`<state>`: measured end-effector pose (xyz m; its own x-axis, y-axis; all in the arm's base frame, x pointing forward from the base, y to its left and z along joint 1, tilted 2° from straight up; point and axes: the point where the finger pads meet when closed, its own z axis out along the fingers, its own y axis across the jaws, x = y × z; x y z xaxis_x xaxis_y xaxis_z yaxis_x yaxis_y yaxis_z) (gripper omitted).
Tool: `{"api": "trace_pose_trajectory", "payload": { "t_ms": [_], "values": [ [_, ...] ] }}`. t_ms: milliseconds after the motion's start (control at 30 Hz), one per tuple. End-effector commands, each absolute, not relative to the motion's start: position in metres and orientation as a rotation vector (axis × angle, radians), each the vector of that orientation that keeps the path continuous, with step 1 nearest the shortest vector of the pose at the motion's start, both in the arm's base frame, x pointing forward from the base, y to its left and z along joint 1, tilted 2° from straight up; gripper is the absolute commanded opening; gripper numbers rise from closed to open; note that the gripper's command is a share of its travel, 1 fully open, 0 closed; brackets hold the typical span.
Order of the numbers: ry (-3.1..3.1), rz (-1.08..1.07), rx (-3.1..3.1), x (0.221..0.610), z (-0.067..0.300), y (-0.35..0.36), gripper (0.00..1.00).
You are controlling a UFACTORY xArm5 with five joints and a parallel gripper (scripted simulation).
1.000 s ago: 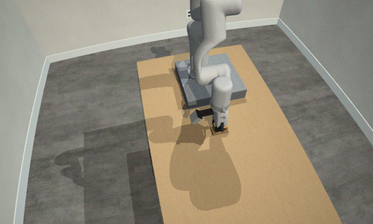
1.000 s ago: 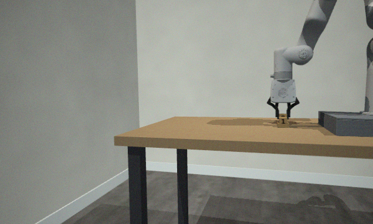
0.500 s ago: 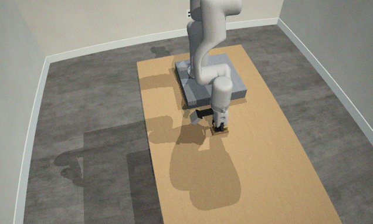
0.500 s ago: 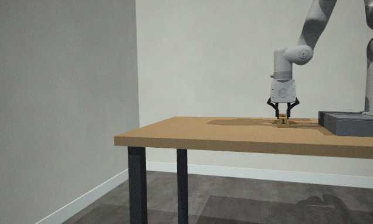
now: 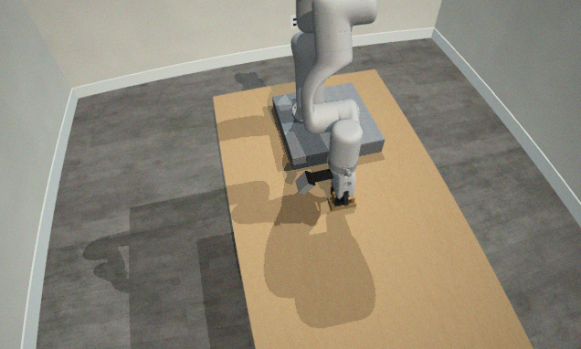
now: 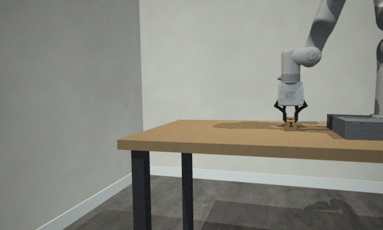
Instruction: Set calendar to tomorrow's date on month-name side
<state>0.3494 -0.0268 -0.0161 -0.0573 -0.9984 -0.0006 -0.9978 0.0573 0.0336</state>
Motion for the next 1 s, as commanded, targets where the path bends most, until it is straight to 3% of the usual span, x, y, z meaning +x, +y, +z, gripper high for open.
{"api": "trace_pose_trajectory", "payload": {
  "t_ms": [0, 967],
  "values": [
    [-2.269, -0.035, 2.143, 0.3506, -0.017, -0.0265, 0.29],
    [-2.269, -0.035, 2.143, 0.3503, -0.024, -0.0261, 0.29]
  ]
}}
